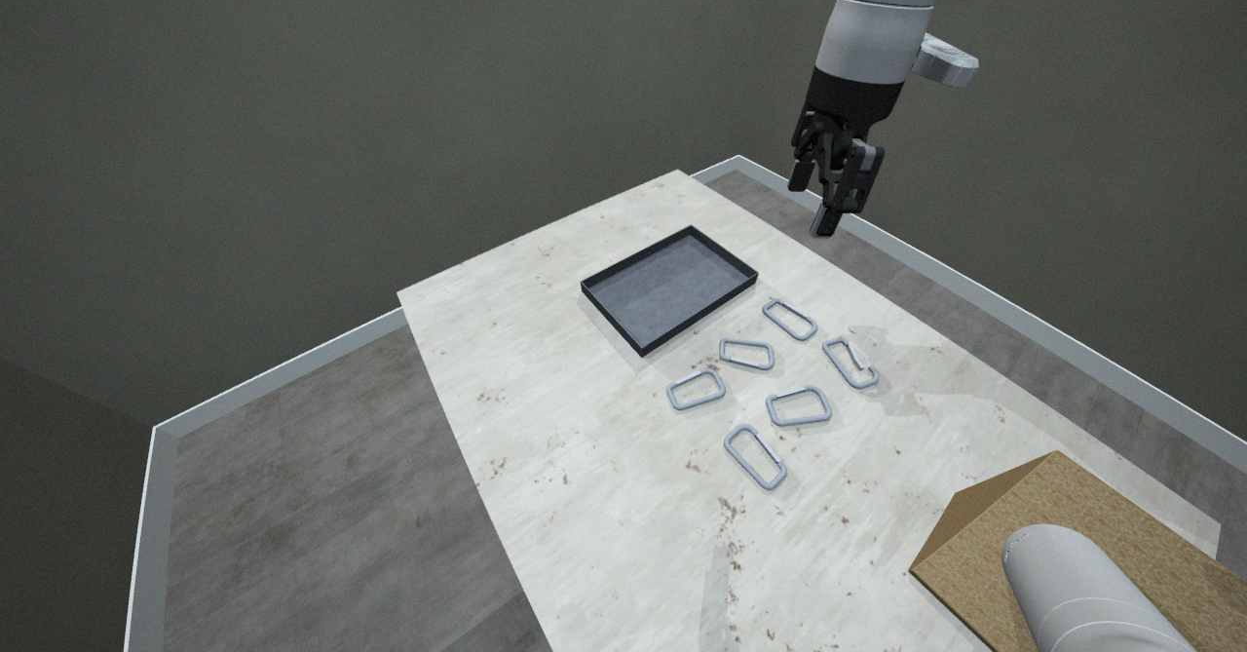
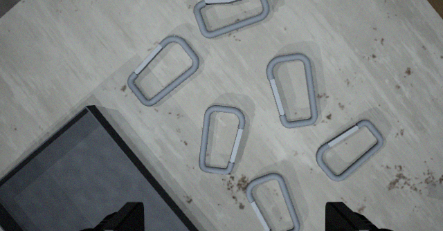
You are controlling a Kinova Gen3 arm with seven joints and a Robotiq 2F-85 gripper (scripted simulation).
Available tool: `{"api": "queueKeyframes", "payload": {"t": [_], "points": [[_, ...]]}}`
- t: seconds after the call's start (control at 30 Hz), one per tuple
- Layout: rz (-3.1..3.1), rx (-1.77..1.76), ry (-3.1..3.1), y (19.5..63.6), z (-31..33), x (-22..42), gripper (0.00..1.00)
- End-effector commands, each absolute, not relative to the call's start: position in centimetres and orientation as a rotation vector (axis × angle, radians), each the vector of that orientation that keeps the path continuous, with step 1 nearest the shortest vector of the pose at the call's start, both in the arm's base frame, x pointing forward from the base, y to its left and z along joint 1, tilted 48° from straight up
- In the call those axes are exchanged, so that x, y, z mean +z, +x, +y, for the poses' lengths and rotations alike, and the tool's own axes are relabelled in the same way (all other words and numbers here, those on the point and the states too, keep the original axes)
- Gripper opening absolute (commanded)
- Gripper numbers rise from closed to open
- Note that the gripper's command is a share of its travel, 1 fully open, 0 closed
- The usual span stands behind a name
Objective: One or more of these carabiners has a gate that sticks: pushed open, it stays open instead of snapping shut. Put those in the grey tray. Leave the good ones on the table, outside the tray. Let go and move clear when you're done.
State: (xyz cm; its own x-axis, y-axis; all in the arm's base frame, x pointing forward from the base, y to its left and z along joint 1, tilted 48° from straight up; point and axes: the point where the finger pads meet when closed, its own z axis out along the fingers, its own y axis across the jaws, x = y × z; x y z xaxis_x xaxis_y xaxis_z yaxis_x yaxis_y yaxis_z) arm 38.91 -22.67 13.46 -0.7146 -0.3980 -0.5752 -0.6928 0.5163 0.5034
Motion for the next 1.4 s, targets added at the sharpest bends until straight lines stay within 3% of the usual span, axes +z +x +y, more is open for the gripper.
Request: {"api": "queueKeyframes", "payload": {"t": [0.0, 0.9, 0.93, 1.37], "points": [[2.519, 1.098, -0.661, 38.74, -22.88, 13.55, 1.0], [2.699, 1.202, -0.216, 38.71, -22.88, 13.44, 1.0], [2.8, 1.261, 0.17, 38.65, -22.92, 13.33, 1.0], [2.808, 1.266, 0.209, 38.65, -22.92, 13.33, 1.0]]}}
